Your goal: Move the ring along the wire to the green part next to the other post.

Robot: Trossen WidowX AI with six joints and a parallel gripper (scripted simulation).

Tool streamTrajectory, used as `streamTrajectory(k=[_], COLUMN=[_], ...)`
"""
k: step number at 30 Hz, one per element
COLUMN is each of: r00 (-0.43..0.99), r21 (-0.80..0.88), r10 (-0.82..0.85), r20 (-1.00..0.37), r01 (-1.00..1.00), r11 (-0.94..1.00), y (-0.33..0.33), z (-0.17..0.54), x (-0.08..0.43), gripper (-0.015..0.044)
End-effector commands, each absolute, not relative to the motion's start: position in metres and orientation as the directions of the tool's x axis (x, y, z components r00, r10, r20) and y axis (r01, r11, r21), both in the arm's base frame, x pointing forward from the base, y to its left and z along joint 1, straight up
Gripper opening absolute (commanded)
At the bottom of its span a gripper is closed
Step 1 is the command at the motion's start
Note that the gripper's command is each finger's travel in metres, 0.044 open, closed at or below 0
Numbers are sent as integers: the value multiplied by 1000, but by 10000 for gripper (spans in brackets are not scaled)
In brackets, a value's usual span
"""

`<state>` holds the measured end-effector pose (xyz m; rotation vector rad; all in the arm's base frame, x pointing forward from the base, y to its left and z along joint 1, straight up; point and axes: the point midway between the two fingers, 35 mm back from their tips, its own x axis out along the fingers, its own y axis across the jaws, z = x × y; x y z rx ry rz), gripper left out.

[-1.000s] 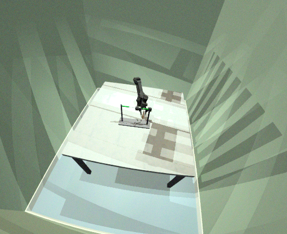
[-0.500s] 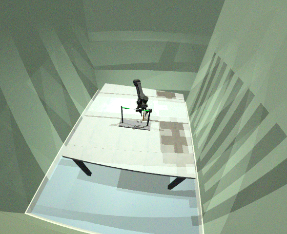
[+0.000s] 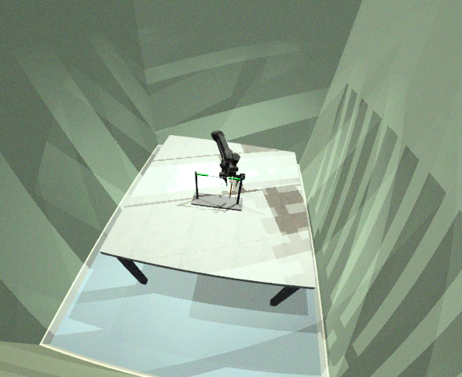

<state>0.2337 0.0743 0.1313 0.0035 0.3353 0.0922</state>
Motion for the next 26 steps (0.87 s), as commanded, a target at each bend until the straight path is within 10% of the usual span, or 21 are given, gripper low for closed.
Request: streamTrajectory(k=[1, 26], r00=[943, 943], r21=[23, 23], r10=[88, 88], r20=[-322, -321], r01=[-86, -86], r11=[996, 996], y=[70, 68], z=[140, 142], x=[212, 205], gripper=[396, 440])
